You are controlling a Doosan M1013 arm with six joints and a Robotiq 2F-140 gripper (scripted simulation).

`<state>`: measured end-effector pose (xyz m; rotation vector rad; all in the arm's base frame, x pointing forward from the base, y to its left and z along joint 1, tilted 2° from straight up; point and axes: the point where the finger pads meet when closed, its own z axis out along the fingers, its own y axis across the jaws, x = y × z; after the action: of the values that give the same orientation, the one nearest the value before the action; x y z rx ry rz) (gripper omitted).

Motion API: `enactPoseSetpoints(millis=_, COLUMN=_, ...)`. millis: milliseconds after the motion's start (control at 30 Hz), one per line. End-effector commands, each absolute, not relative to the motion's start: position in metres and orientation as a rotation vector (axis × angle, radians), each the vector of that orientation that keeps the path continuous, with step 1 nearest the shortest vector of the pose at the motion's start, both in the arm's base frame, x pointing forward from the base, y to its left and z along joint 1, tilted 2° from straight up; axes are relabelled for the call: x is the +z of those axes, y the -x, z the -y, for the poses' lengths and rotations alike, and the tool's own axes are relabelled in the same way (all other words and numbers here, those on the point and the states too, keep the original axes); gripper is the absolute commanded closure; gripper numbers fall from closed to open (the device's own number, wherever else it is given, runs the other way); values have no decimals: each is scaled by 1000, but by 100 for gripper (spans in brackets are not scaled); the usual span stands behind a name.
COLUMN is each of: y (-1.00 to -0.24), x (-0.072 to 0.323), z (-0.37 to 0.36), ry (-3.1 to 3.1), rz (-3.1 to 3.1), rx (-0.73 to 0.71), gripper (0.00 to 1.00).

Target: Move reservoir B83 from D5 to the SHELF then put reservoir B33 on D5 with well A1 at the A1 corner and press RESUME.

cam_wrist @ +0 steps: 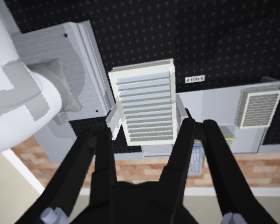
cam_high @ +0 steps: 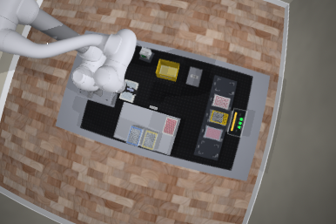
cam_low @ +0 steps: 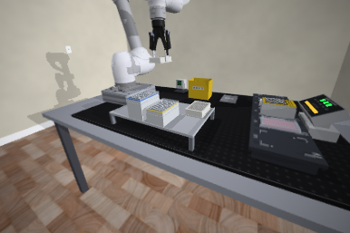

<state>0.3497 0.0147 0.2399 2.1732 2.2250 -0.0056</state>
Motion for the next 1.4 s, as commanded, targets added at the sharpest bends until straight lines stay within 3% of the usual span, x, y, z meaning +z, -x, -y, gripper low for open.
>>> enactPoseSetpoints(millis=0, y=-364, x=241, z=-14, ry=-2164, rz=-2224, rx=-7, gripper=100)
enactPoseSetpoints(millis=1367, y=-445, x=243, z=-19, ry=-2164, rz=-2224, rx=-7, gripper=100)
